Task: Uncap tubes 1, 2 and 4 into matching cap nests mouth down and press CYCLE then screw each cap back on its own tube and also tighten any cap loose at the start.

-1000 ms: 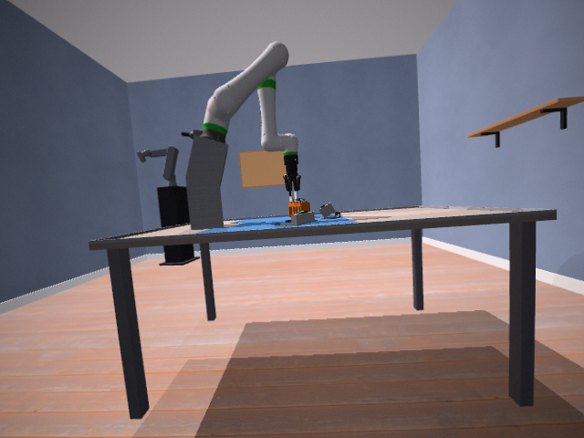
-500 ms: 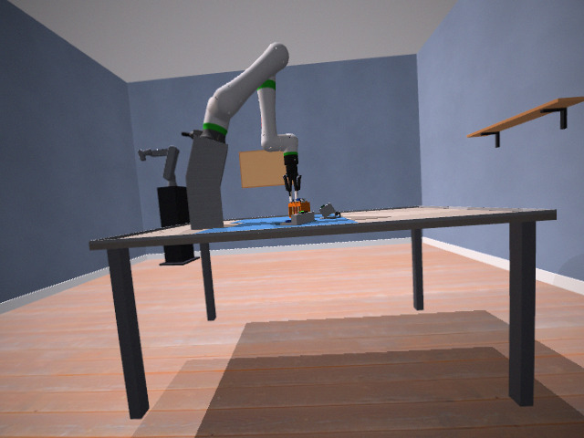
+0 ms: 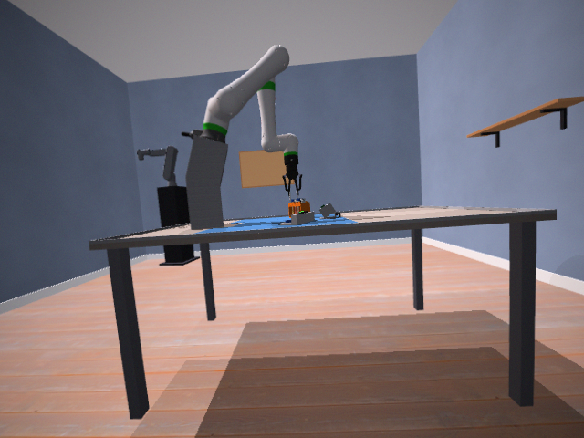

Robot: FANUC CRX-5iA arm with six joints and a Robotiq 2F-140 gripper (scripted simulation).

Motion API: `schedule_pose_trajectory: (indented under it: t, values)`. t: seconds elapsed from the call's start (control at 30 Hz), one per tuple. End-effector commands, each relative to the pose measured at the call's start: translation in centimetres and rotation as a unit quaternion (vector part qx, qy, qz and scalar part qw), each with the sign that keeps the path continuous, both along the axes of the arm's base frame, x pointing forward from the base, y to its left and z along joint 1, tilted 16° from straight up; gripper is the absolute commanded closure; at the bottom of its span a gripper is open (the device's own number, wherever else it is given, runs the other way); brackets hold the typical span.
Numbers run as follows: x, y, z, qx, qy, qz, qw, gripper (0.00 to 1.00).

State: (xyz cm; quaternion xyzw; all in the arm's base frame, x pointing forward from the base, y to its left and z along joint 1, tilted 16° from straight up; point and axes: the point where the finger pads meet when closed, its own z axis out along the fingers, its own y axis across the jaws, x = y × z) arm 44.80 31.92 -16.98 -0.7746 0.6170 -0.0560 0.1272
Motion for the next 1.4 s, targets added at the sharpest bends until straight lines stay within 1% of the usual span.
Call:
schedule_pose_trajectory:
  t: [0.0,0.27,0.37,0.83,0.93,0.97,1.03,1.07,1.1,1.13,1.17,1.2,1.23,1.27,1.3,1.33,1.37]
  values:
    - [0.0,0.0,0.0,0.000,-0.002,-0.001,1.000,0.65]
    - [0.0,0.0,0.0,0.000,-0.002,-0.001,1.000,0.65]
    - [-0.1,0.0,0.3,0.000,-0.002,-0.001,1.000,0.65]
    - [-1.1,-0.6,4.3,0.000,-0.002,-0.001,1.000,0.65]
    - [-1.1,-0.6,4.4,0.000,-0.002,-0.001,1.000,0.65]
    - [-0.9,-1.4,4.4,-0.010,-0.007,0.039,0.999,0.71]
    - [-0.6,-3.0,4.2,-0.030,-0.018,0.119,0.992,0.71]
    - [-0.6,-3.0,4.2,-0.030,-0.018,0.119,0.992,0.71]
    - [-0.4,-3.8,4.2,-0.040,-0.023,0.159,0.986,0.71]
    - [-0.4,-3.8,4.2,-0.040,-0.023,0.159,0.986,0.71]
    - [-0.2,-4.6,4.1,-0.050,-0.028,0.198,0.979,0.71]
    - [-0.2,-4.6,4.1,-0.050,-0.028,0.198,0.979,0.71]
    - [0.0,-5.4,4.0,-0.060,-0.033,0.237,0.969,0.71]
    - [0.0,-5.4,4.0,-0.060,-0.033,0.237,0.969,0.71]
    - [0.2,-6.3,4.0,-0.070,-0.038,0.276,0.958,0.71]
    - [0.2,-6.3,4.0,-0.070,-0.038,0.276,0.958,0.71]
    - [0.3,-7.1,3.9,-0.080,-0.043,0.314,0.945,0.71]
